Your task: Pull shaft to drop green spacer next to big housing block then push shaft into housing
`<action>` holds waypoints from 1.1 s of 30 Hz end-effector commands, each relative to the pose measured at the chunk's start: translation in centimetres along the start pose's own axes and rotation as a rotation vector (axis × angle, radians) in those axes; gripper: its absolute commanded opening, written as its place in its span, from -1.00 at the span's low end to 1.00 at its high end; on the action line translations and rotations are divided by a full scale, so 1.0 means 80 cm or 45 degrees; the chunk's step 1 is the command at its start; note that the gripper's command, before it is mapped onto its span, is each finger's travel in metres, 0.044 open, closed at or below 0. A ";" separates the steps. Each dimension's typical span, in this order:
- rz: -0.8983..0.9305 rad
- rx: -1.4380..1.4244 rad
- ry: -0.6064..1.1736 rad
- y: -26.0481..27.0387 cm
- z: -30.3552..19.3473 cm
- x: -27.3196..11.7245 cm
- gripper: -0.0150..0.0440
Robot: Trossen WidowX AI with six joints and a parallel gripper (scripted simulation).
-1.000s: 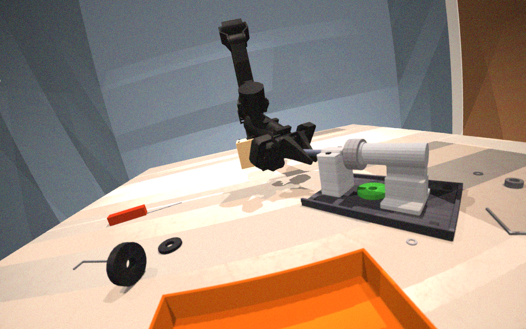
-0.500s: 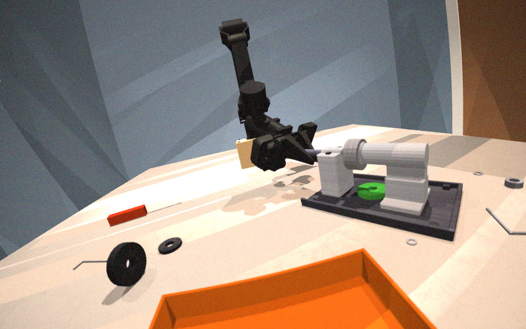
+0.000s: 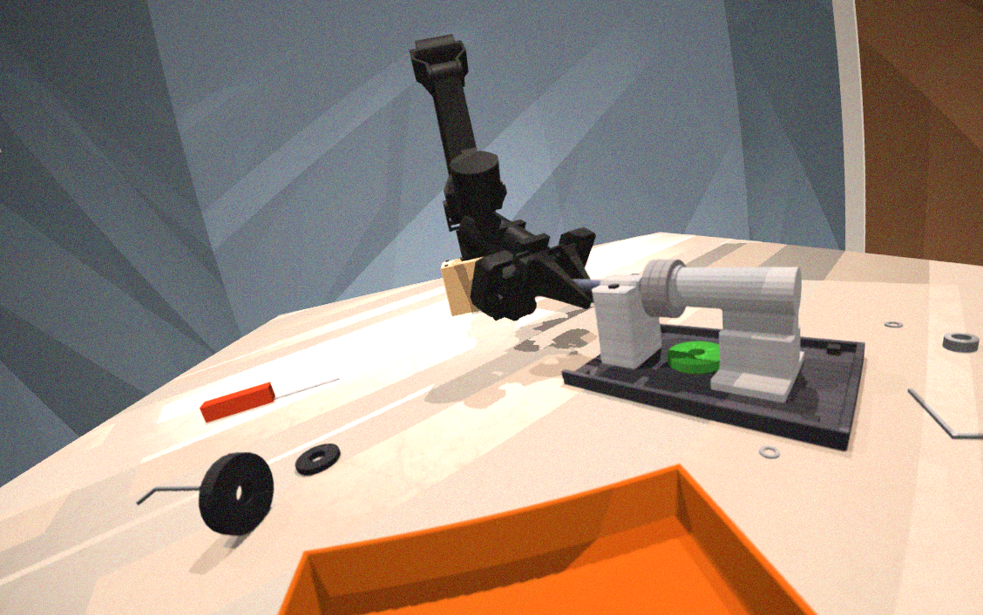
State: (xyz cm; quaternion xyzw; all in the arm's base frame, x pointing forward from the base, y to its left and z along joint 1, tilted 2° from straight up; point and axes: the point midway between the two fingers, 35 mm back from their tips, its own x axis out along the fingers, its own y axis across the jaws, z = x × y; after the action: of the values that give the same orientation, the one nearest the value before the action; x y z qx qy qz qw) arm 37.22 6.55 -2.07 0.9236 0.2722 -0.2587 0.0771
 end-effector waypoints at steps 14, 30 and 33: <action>0.002 -0.003 0.010 0.002 -0.007 0.007 -0.49; 0.002 -0.003 0.010 0.002 -0.010 0.011 -0.49; 0.002 -0.003 0.010 0.002 -0.011 0.012 -0.49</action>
State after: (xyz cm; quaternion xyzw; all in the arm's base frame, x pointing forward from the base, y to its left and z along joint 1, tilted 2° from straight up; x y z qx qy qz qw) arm 37.98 7.04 -2.06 0.9237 0.2724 -0.2583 0.0771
